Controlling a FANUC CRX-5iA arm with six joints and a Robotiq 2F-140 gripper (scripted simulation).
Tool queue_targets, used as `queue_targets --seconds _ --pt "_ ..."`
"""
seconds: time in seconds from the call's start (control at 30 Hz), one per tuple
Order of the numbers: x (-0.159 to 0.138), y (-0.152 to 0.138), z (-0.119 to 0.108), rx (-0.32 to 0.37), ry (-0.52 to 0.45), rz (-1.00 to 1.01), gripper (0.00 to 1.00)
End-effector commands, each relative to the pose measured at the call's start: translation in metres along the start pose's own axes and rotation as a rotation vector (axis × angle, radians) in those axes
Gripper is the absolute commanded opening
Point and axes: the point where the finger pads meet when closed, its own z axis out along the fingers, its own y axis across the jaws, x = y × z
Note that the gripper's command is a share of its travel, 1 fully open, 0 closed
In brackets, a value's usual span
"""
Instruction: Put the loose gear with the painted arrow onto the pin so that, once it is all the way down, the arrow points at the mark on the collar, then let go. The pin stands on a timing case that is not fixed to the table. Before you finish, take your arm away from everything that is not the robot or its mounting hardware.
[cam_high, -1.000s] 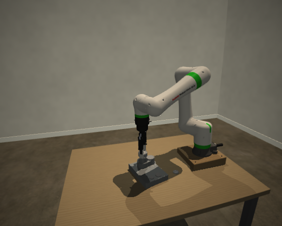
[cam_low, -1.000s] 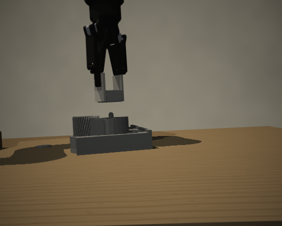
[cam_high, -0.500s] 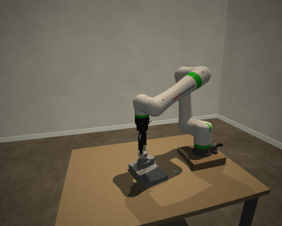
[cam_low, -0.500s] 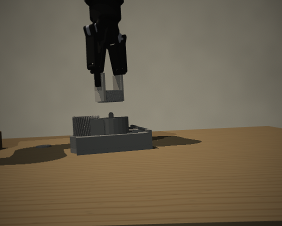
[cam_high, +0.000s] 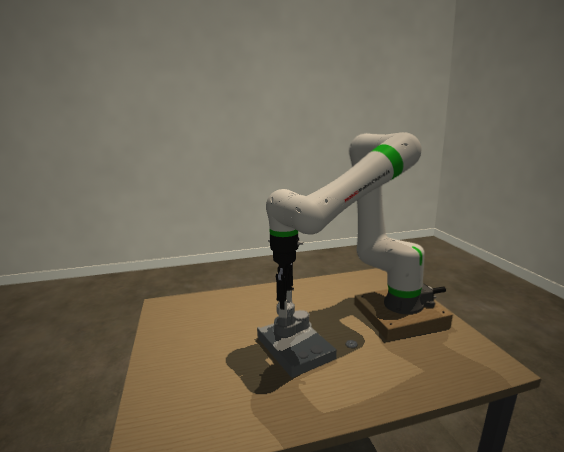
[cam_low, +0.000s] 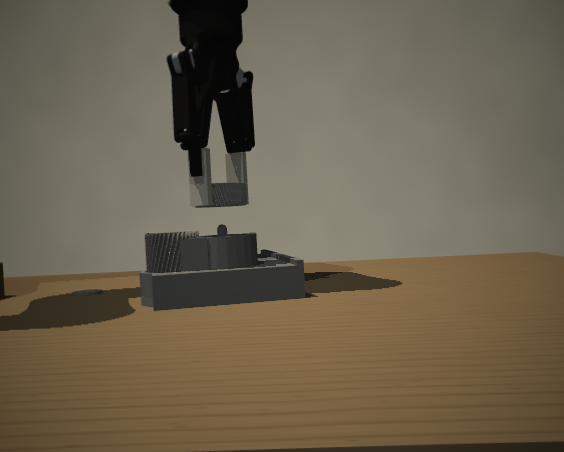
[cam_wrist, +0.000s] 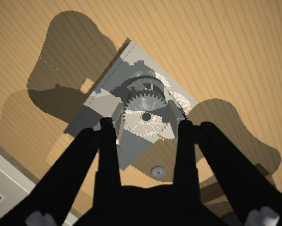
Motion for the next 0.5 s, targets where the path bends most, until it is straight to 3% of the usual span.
queue_targets --seconds 0.0,0.47 --pt "0.000 0.000 0.004 0.000 0.000 0.000 0.00" --pt "0.000 0.000 0.020 0.000 0.000 0.000 0.00"
